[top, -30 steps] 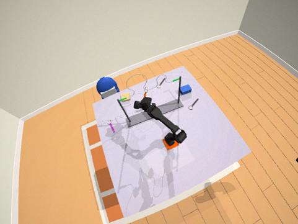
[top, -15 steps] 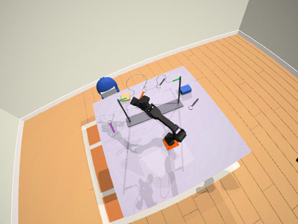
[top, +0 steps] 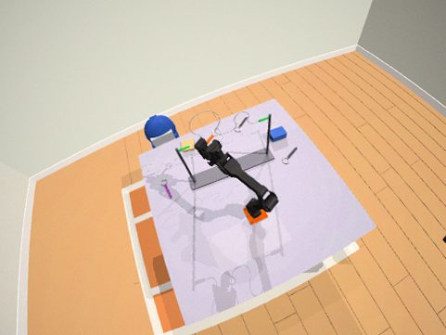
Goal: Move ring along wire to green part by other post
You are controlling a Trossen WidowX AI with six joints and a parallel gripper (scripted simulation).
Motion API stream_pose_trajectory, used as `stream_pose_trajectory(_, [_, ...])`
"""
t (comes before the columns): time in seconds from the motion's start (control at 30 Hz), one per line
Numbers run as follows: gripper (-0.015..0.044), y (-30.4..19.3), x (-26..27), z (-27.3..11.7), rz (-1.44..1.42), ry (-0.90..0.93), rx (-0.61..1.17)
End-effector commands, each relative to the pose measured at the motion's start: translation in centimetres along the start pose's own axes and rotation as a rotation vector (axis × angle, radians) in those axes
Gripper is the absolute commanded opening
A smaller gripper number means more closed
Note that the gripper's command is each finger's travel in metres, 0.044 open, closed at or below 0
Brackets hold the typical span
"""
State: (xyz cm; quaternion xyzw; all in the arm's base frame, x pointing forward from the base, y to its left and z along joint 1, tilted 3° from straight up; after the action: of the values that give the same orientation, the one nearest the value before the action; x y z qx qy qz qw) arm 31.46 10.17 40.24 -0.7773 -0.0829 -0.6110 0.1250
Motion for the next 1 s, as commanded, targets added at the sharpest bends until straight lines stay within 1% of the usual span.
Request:
stream_pose_trajectory(0.0, [-0.0150,-0.3,1.5,-0.3,0.102,0.053,0.031])
stream_pose_trajectory(0.6, [-0.0150,0.4,6.8,-1.9,0.473,0.246,0.118])
stream_pose_trajectory(0.83, [-0.0150,0.9,8.8,-1.8,0.607,0.296,0.070])
stream_pose_trajectory(0.97, [-0.0150,1.3,9.7,-2.1,0.667,0.322,0.074])
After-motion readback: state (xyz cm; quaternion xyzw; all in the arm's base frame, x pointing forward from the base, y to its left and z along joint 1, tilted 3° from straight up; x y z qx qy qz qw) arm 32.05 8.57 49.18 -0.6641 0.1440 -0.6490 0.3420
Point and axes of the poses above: the point midway between the two fingers, 35 mm back from their tips, its own z axis out along the fingers, its own x axis across the jaws, y = z × x, the point moved 4 cm from there along -z, back along the fingers, and after that the axes turned 12 degrees about z, right-handed, at the moved point
